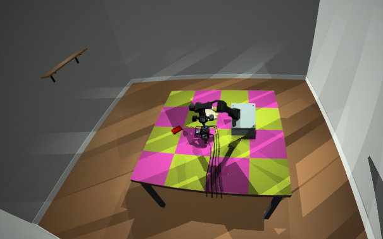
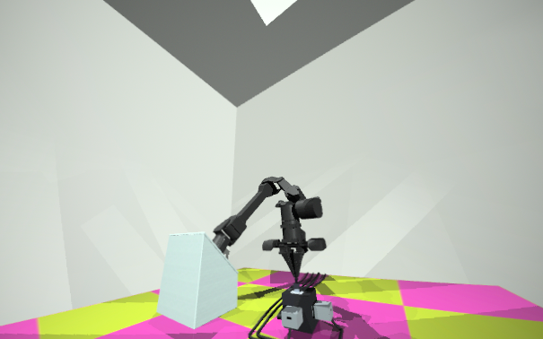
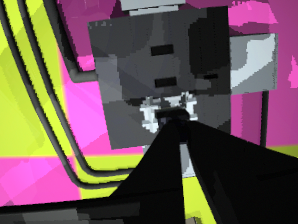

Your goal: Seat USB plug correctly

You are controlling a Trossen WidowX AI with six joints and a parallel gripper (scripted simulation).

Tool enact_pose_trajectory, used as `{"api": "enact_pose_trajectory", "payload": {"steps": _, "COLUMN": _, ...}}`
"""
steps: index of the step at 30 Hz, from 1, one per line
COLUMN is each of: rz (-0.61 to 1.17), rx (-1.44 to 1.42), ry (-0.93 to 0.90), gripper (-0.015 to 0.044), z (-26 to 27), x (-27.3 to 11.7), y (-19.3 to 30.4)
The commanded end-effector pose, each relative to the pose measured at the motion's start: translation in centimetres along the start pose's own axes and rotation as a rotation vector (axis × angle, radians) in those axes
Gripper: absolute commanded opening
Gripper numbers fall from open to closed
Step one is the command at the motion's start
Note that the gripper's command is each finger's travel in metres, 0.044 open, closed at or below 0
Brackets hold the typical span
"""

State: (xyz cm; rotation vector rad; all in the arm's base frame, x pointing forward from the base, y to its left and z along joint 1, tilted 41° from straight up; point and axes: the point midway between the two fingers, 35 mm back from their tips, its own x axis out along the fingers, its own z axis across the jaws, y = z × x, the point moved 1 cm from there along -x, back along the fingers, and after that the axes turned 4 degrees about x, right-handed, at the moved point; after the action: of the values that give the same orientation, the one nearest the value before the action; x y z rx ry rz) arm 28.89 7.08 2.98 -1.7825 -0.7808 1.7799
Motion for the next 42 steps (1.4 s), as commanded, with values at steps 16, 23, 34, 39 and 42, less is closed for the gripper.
{"api": "enact_pose_trajectory", "payload": {"steps": 16, "rz": -0.004, "rx": 0.005, "ry": 0.000, "gripper": 0.0000, "z": 0.03, "x": 0.27, "y": -0.01}}
{"api": "enact_pose_trajectory", "payload": {"steps": 23, "rz": -0.004, "rx": 0.005, "ry": 0.000, "gripper": 0.0000, "z": 0.03, "x": 0.35, "y": -0.01}}
{"api": "enact_pose_trajectory", "payload": {"steps": 34, "rz": -0.004, "rx": 0.005, "ry": 0.000, "gripper": 0.0000, "z": 0.03, "x": 0.48, "y": 0.00}}
{"api": "enact_pose_trajectory", "payload": {"steps": 39, "rz": -0.004, "rx": 0.005, "ry": 0.000, "gripper": 0.0000, "z": 0.03, "x": 0.54, "y": 0.00}}
{"api": "enact_pose_trajectory", "payload": {"steps": 42, "rz": -0.004, "rx": 0.005, "ry": 0.000, "gripper": 0.0000, "z": 0.03, "x": 0.58, "y": 0.01}}
